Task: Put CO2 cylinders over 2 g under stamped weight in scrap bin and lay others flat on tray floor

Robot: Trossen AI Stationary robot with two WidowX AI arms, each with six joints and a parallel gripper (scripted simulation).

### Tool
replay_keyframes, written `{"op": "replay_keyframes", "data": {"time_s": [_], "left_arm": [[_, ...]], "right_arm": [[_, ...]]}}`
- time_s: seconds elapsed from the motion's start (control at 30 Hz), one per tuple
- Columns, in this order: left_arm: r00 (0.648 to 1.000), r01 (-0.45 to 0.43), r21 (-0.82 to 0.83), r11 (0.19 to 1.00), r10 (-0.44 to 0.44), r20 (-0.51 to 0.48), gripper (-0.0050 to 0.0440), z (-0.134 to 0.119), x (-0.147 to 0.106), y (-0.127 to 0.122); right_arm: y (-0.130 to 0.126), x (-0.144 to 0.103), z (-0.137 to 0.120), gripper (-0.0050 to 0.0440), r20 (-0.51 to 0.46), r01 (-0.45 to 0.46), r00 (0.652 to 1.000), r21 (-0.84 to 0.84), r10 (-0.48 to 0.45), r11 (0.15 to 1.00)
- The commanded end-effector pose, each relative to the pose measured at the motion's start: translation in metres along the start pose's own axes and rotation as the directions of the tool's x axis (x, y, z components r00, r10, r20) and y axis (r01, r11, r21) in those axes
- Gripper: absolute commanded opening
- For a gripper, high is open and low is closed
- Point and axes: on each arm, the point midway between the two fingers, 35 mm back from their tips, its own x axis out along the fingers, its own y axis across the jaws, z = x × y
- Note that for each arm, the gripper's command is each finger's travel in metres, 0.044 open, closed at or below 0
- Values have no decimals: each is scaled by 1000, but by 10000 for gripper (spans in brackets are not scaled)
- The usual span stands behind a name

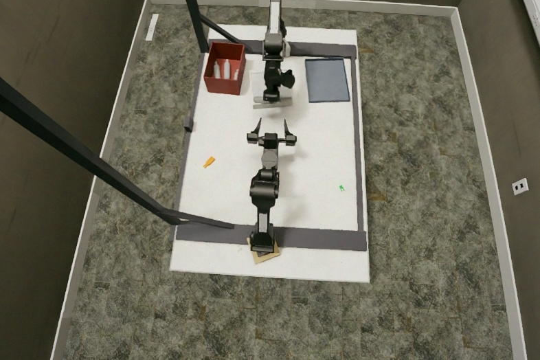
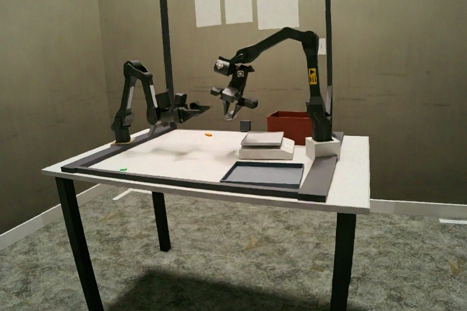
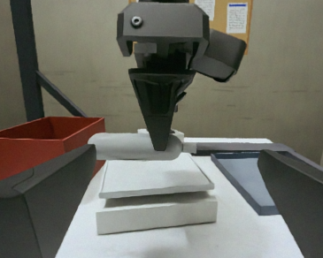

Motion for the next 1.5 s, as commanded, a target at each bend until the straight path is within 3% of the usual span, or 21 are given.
{"op": "replay_keyframes", "data": {"time_s": [0.0, 0.2, 0.37, 0.67, 0.73, 1.07, 1.23, 1.3, 1.47], "left_arm": [[998, 64, 1, 998, -64, 0, -50, -1, -18, -13], [998, 64, 1, 998, -64, 0, -50, -1, -18, -13], [999, 40, 1, 999, -40, 0, -50, -1, -11, -8], [999, 40, 1, 999, -40, 0, -50, -1, -11, -8], [999, 40, 1, 999, -40, 0, -50, -1, -11, -8], [999, 40, 1, 999, -40, 0, -50, -1, -11, -8], [999, 40, 1, 999, -40, 0, -50, -1, -11, -8], [999, 40, 1, 999, -40, 0, -50, -1, -11, -8], [999, 40, 1, 999, -40, 0, -50, -1, -11, -8]], "right_arm": [[3, 8, 14, 440, 17, -3, 1000, 87, 2, 996], [5, 17, 10, 440, -47, 12, 999, 289, 1, 957], [8, 25, 7, 440, -119, 61, 993, 520, 2, 852], [12, 34, 9, 440, -210, 168, 978, 782, 0, 601], [12, 34, 9, 440, -210, 168, 978, 782, 0, 601], [17, 38, 10, 440, -336, 330, 942, 923, -4, 199], [20, 38, 12, 440, -390, 390, 921, 921, -5, 1], [20, 38, 12, 440, -390, 390, 921, 921, -5, 1], [25, 35, 13, 440, -464, 452, 886, 862, 4, -230]]}}
